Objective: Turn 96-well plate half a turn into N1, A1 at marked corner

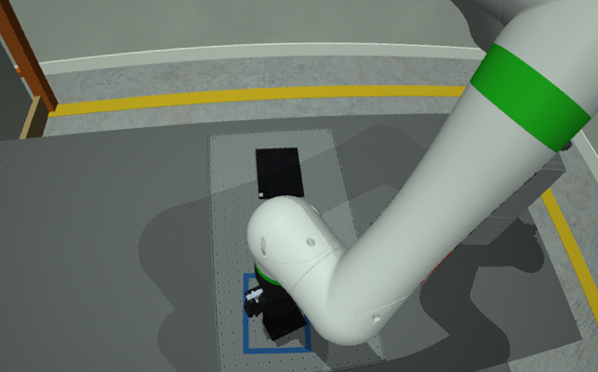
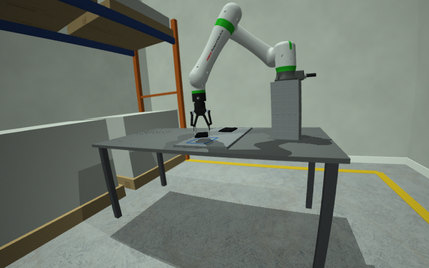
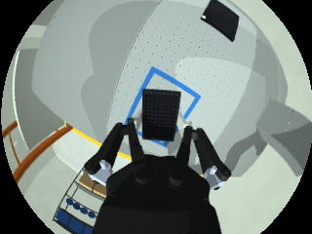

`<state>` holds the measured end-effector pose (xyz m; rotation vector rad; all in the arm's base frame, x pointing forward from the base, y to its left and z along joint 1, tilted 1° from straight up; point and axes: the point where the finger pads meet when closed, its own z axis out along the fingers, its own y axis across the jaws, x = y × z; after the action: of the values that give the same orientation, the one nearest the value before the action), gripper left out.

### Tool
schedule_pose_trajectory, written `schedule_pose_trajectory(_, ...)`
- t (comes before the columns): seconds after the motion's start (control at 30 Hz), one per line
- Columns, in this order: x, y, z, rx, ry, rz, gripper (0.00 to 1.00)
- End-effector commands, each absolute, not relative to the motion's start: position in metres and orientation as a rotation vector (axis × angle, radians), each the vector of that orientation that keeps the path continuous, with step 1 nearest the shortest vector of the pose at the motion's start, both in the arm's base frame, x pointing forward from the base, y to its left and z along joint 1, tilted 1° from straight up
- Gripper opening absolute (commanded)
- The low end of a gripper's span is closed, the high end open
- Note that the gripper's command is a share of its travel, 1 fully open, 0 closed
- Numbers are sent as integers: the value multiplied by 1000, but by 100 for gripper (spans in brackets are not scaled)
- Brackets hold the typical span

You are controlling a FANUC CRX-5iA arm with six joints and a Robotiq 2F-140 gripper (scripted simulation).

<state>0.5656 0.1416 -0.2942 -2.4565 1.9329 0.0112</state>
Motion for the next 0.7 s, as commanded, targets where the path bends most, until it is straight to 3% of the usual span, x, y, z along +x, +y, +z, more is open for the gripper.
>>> schedule_pose_trajectory(0.0, 566, 142, -295, -2456, 1933, 11, 0)
schedule_pose_trajectory(0.67, 566, 142, -307, -2456, 1933, 11, 0)
